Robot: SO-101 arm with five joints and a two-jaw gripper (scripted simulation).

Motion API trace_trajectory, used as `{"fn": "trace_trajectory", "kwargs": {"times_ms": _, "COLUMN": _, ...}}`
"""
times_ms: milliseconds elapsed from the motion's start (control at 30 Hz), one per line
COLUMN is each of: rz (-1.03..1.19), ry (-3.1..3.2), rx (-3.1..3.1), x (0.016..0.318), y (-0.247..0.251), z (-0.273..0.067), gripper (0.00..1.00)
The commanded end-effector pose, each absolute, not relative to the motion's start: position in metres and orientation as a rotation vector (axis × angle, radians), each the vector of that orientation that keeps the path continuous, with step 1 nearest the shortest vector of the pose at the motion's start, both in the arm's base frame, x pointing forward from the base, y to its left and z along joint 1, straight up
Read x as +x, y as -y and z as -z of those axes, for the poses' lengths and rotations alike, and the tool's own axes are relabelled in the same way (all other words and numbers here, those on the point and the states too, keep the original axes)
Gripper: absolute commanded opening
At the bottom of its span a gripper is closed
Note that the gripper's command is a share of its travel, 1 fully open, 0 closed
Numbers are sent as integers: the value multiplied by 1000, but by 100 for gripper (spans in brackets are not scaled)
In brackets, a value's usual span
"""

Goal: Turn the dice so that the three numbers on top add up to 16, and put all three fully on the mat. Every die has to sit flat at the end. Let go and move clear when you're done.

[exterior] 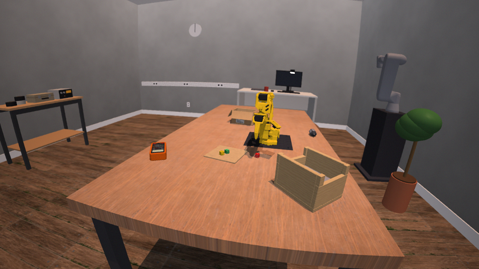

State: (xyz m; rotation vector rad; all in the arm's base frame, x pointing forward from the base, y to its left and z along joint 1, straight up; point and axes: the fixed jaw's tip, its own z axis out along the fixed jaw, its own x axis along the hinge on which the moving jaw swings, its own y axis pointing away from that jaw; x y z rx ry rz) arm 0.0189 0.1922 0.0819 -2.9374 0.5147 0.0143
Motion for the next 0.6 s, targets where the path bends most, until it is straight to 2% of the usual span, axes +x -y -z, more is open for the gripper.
{"fn": "trace_trajectory", "kwargs": {"times_ms": 0, "rz": -4, "ry": -514, "rx": -3061, "x": 17, "y": -186, "z": -61, "gripper": 25}}
{"fn": "trace_trajectory", "kwargs": {"times_ms": 567, "rz": 3, "ry": -504, "rx": -3131, "x": 16, "y": -182, "z": -46, "gripper": 25}}
